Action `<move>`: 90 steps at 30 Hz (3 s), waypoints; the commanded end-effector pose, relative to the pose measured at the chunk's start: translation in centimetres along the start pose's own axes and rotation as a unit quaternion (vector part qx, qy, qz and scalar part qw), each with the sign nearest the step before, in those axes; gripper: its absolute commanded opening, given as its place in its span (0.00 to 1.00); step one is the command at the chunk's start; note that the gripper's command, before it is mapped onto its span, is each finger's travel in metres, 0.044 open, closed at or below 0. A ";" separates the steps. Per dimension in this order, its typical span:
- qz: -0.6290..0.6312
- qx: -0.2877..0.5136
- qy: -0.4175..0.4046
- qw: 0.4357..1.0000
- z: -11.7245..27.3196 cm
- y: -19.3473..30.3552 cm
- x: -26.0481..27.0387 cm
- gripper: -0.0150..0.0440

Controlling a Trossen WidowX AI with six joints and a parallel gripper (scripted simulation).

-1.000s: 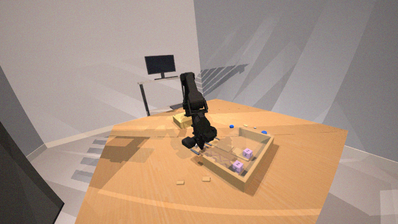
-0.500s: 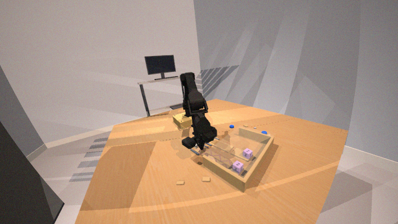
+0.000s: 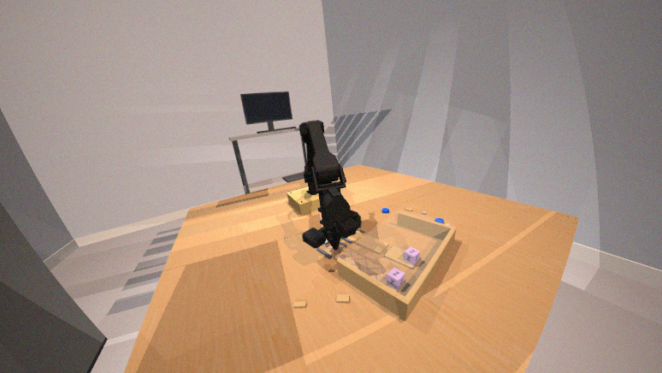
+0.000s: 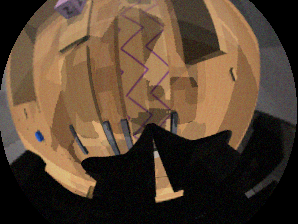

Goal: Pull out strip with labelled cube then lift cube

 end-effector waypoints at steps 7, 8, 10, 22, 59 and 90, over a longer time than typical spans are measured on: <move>-0.002 0.001 0.001 1.000 -0.3 0.0 -0.1 0.25; -0.002 0.001 0.001 1.000 -0.3 0.0 -0.1 0.25; -0.002 0.001 0.001 1.000 -0.4 0.0 -0.1 0.25; -0.002 0.002 0.001 1.000 -0.4 1.1 -0.1 0.25; -0.002 0.004 0.001 1.000 -0.7 6.8 0.0 0.25; -0.002 0.006 0.001 1.000 -0.7 11.4 0.0 0.25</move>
Point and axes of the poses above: the point midway between the two fingers, 35 mm back from their tips, its own z axis back along the fingers, its own x axis across the jaws, y = z × x, the point moved 2 cm from there along z, back along the fingers
